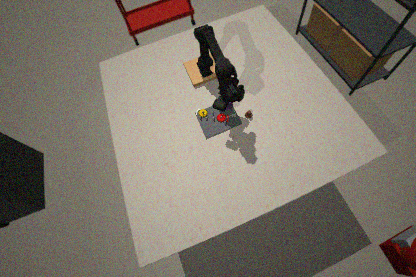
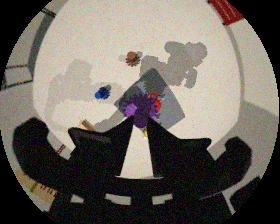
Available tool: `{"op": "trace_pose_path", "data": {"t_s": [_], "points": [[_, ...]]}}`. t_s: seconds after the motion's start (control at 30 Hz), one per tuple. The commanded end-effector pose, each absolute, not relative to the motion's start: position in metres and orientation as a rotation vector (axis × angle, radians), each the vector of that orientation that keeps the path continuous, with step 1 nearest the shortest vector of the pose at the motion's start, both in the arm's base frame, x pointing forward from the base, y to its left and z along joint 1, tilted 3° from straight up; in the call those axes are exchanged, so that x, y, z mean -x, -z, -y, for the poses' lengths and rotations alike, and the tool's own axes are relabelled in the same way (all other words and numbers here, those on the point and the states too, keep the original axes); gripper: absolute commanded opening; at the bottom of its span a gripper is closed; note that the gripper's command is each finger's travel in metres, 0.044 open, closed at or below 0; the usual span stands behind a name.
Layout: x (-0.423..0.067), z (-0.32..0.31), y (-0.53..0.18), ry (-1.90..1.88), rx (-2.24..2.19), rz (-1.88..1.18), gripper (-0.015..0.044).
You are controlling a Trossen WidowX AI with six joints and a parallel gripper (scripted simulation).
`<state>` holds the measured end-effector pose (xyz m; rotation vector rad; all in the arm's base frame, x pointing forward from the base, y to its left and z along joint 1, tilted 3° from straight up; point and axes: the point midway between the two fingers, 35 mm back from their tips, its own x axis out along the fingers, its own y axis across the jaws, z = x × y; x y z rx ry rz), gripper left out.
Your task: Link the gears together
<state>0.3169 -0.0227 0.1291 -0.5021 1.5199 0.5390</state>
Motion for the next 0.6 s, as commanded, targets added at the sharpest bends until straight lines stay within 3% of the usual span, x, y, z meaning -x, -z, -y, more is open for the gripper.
{"op": "trace_pose_path", "data": {"t_s": [0.0,0.57], "points": [[-0.313,0.034,-0.125,-0.536,0.513,-1.516,0.0],[-0.296,0.072,-0.105,-0.534,0.516,-1.52,0.0]]}}
